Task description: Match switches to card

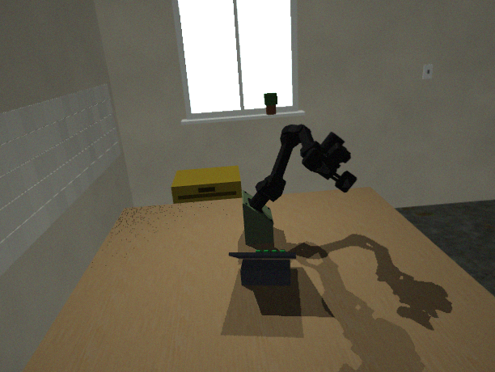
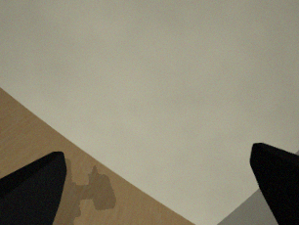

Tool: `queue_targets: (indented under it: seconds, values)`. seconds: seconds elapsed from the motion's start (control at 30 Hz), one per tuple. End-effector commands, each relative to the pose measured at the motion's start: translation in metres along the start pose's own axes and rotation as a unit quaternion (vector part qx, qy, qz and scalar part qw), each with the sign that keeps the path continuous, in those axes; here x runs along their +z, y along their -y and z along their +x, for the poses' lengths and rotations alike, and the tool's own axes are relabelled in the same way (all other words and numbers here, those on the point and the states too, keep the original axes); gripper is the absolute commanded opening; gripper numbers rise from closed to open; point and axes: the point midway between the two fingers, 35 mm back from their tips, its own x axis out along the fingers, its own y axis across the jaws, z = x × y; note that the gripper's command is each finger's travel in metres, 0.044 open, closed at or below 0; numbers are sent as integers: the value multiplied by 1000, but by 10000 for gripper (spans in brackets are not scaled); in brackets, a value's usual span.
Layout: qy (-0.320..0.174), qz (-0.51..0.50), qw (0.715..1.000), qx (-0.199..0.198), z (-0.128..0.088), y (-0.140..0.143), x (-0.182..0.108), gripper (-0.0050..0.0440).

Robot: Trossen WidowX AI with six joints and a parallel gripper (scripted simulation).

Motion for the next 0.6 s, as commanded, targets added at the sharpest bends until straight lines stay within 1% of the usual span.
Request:
queue_targets:
  seconds: [0.0, 0.03, 0.07, 0.1, 0.2, 0.27, 0.33, 0.43, 0.53, 0.57]
  values:
    - [0, 0, 1000, 0, 0, 0, 0, 400]
    - [0, 0, 1000, 0, 0, 0, 0, 400]
    - [-7, -2, 1000, 0, 2, 1, -4, 376]
    - [-28, -6, 1000, -1, 6, 6, -16, 352]
    - [-146, -10, 989, -1, 20, 34, -85, 280]
    - [-210, 2, 978, 1, 19, 51, -124, 232]
    - [-279, 30, 960, 5, 11, 69, -167, 184]
    - [-370, 101, 923, 13, -14, 91, -226, 112]
    - [-431, 200, 879, 24, -47, 103, -273, 40]
    - [-431, 200, 879, 24, -47, 103, -273, 40]
